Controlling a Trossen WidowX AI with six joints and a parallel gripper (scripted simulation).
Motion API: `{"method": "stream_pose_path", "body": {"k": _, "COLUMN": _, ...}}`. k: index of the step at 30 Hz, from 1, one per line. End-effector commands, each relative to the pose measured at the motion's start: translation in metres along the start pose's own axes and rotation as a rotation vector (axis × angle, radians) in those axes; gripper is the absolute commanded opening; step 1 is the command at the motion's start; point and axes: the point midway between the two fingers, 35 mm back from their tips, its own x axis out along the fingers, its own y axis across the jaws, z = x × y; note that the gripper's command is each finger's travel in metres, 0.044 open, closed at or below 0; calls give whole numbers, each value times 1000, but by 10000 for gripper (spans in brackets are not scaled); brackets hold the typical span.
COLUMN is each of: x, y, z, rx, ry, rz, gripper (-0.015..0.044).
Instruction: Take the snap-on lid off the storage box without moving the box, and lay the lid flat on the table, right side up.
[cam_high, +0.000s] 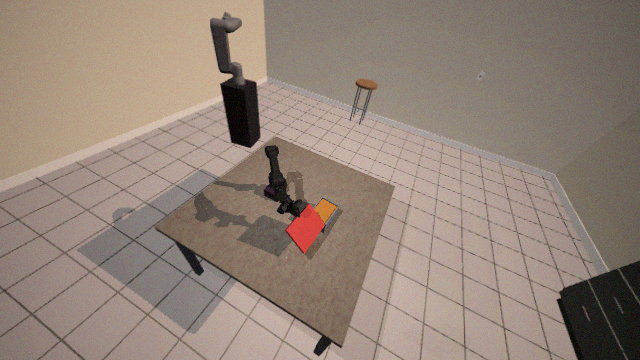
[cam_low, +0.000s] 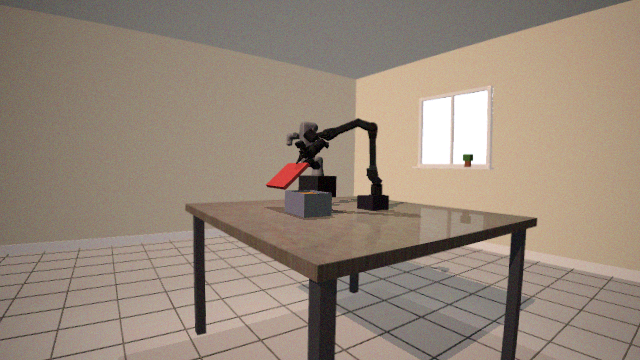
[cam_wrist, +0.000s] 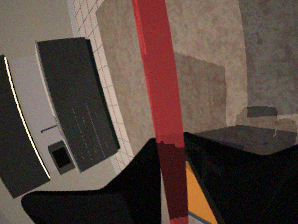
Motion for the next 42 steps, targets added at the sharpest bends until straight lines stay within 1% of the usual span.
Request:
{"method": "stream_pose_path", "body": {"k": 1, "x": -3, "y": 6, "z": 11, "rx": -11, "ry": -3, "rz": 17, "gripper": 0}}
{"method": "stream_pose_path", "body": {"k": 15, "x": -6, "y": 4, "z": 38, "rx": -12, "ry": -5, "rz": 17, "gripper": 0}}
{"method": "stream_pose_path", "body": {"k": 27, "x": -6, "y": 2, "z": 38, "rx": -12, "ry": -5, "rz": 17, "gripper": 0}}
{"method": "stream_pose_path", "body": {"k": 42, "x": 5, "y": -13, "z": 36, "rx": -12, "ry": -5, "rz": 16, "gripper": 0}}
